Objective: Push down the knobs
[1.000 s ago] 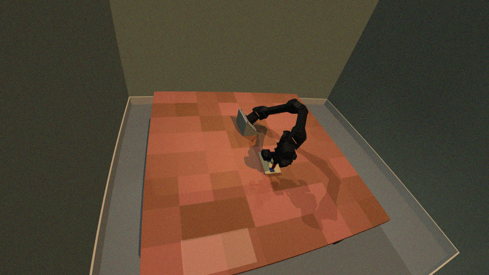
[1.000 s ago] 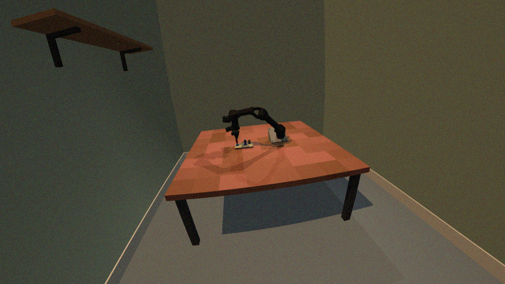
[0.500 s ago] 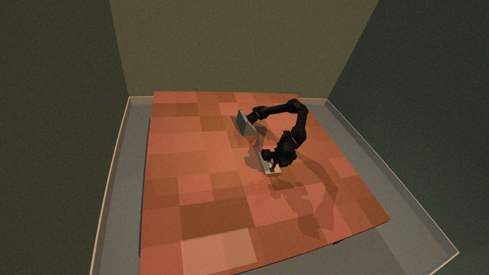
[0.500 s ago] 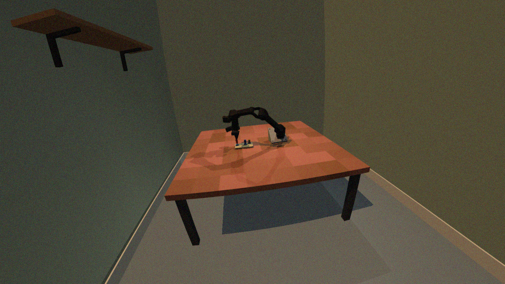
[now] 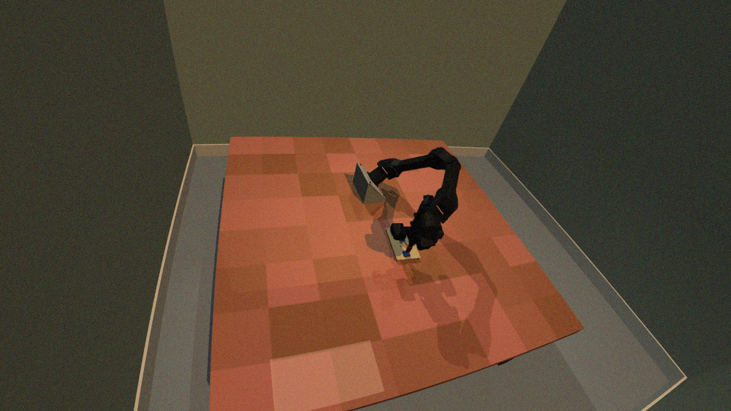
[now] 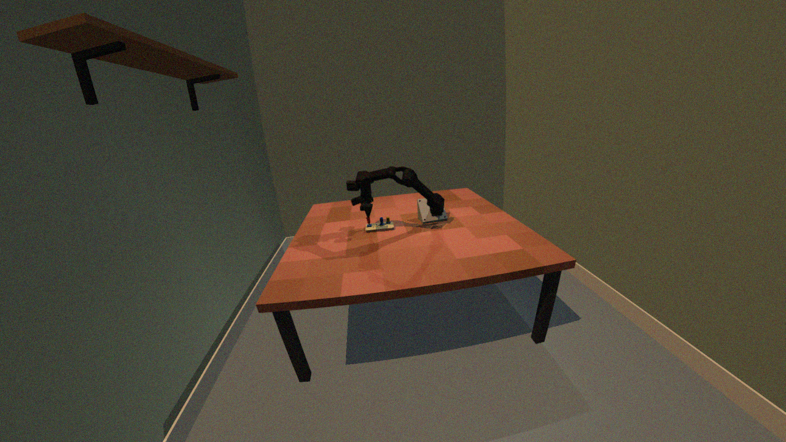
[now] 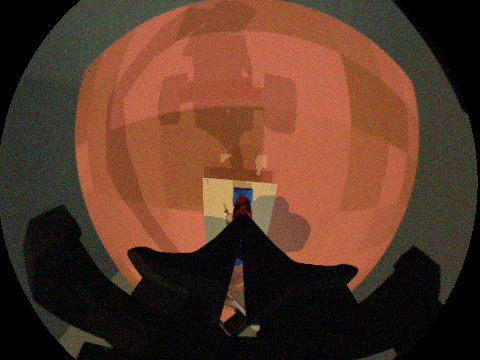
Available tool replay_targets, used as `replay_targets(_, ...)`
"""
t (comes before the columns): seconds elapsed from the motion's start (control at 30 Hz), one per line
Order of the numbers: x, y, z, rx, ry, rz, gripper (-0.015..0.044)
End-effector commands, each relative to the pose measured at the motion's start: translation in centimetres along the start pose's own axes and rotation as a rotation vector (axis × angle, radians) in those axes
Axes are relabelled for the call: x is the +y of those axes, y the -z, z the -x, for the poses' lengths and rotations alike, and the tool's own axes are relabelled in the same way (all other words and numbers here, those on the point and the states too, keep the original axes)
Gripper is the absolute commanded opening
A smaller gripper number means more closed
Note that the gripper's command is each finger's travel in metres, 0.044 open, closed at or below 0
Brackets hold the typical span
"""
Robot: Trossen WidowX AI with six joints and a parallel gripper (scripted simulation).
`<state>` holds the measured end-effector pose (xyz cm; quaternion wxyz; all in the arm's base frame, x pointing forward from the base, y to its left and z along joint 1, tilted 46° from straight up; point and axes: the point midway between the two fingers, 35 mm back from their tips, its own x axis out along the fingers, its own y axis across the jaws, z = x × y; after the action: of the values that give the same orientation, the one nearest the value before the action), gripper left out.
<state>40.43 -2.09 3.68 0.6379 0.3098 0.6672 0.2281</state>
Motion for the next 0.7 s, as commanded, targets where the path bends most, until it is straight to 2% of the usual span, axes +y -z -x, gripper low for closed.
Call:
replay_targets(0.0,0.34,-0.14,-1.41,0.018,-0.005,0.014,0.0)
replay_targets(0.67,0.34,-0.13,-1.79,0.018,-0.006,0.014,0.0)
